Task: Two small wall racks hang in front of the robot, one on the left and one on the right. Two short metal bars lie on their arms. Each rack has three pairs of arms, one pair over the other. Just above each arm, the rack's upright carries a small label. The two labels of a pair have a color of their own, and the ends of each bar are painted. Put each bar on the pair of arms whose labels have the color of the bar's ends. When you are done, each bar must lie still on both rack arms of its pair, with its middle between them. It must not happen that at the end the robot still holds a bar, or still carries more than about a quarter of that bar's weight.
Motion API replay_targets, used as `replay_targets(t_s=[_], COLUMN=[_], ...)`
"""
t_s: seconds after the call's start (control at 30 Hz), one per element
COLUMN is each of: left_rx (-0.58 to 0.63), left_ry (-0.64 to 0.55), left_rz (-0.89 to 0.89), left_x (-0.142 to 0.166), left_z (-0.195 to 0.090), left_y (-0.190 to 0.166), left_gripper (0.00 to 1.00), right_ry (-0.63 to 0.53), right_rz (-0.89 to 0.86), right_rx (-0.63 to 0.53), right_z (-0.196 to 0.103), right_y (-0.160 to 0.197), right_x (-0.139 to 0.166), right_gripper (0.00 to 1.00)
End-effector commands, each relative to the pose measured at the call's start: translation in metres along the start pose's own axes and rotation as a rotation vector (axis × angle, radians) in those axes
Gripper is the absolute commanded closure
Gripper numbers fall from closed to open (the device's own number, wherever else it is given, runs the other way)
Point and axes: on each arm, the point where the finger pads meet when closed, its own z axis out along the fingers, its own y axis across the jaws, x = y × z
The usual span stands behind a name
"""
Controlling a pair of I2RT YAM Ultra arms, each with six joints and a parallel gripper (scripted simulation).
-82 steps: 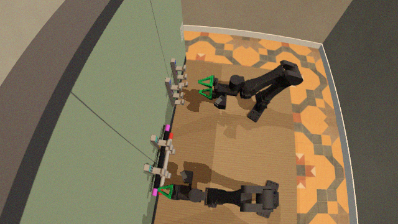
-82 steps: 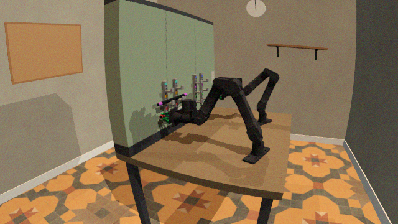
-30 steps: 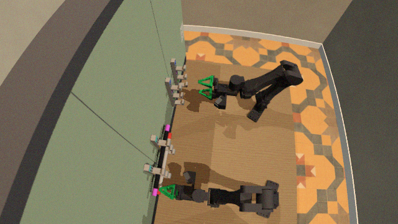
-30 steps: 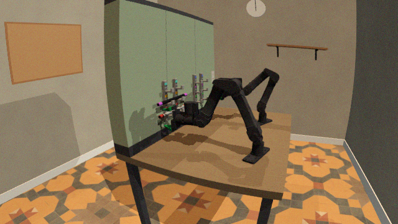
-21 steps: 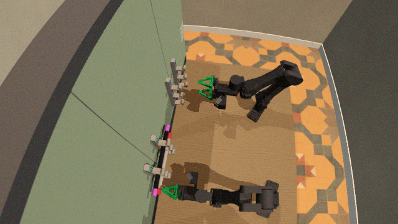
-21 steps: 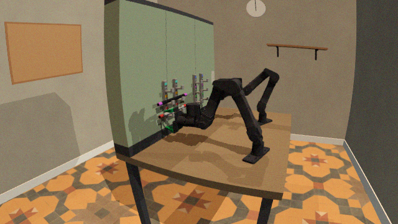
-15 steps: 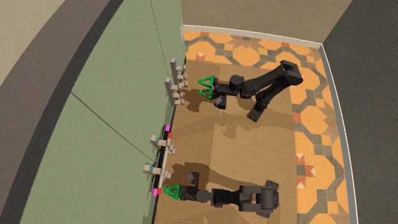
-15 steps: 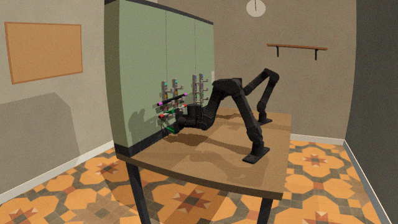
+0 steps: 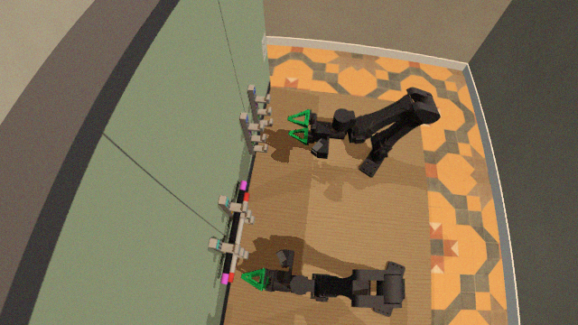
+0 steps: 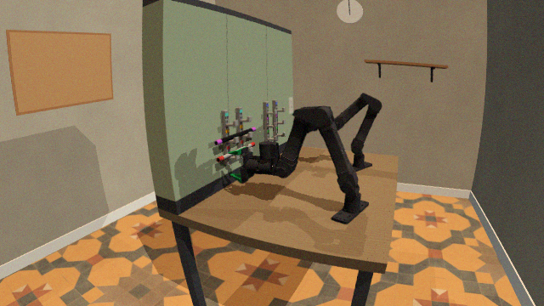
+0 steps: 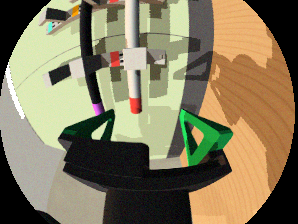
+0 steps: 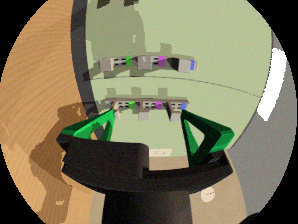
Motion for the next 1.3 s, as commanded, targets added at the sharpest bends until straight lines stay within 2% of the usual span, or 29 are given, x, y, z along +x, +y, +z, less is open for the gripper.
replay_targets(t_s=[0.0, 0.87, 1.27], left_rx=[-0.041, -0.041, -0.041], left_ry=[0.0, 0.0, 0.0], left_rz=[-0.009, -0.009, -0.009], left_x=[0.0, 0.0, -0.021], left_z=[-0.007, -0.033, -0.041], left_y=[0.017, 0.021, 0.034], left_gripper=[0.0, 0.0, 0.0], right_ry=[0.002, 0.002, 0.002], right_rz=[0.015, 0.015, 0.015], right_rx=[0.019, 0.019, 0.019], right_z=[-0.004, -0.004, -0.004], right_y=[-0.007, -0.007, -0.007], right_x=[0.003, 0.003, 0.003], right_gripper=[0.0, 0.0, 0.0])
